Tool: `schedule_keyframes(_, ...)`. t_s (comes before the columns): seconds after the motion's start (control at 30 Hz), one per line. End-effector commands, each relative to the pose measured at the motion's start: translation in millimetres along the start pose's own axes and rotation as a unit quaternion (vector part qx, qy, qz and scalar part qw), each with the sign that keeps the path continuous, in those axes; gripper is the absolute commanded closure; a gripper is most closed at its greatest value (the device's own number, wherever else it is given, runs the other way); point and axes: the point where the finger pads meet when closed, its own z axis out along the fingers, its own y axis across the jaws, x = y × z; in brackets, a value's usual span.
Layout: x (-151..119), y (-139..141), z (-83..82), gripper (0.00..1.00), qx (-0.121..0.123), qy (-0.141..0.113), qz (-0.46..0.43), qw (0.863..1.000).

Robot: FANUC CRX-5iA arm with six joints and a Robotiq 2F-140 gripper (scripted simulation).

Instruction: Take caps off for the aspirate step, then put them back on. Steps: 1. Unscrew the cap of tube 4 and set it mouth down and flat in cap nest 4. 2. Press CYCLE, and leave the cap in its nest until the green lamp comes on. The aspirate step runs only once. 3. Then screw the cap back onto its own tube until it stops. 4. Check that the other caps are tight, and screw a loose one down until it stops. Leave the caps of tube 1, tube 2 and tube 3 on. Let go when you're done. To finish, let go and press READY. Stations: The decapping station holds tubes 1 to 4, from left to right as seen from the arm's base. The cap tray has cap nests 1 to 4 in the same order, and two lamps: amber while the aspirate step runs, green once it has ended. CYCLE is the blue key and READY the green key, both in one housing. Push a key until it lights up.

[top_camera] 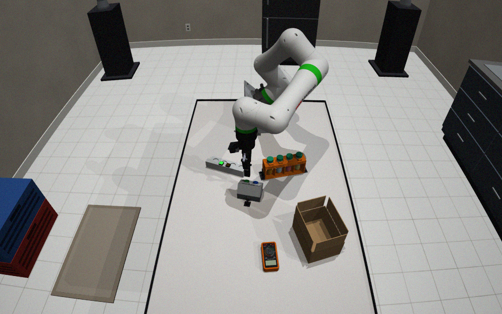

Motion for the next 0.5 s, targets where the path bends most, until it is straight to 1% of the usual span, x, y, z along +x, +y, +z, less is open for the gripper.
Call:
schedule_keyframes(0.0, 2.4, -3.9, 0.7, 0.90, 0.001, 0.000, 0.000, 1.000)
schedule_keyframes(0.1, 2.4, -4.0, 0.6, 0.90, 0.001, 0.000, 0.000, 1.000)
schedule_keyframes(0.17, 2.4, -3.9, 6.6, 0.90, 0.001, 0.000, 0.000, 1.000)
schedule_keyframes(0.23, 2.4, -3.9, 6.6, 0.90, 0.001, 0.000, 0.000, 1.000)
schedule_keyframes(0.37, 2.4, -3.9, 18.7, 0.90, 0.001, 0.000, 0.000, 1.000)
schedule_keyframes(0.47, 2.4, -3.9, 18.7, 0.90, 0.001, 0.000, 0.000, 1.000)
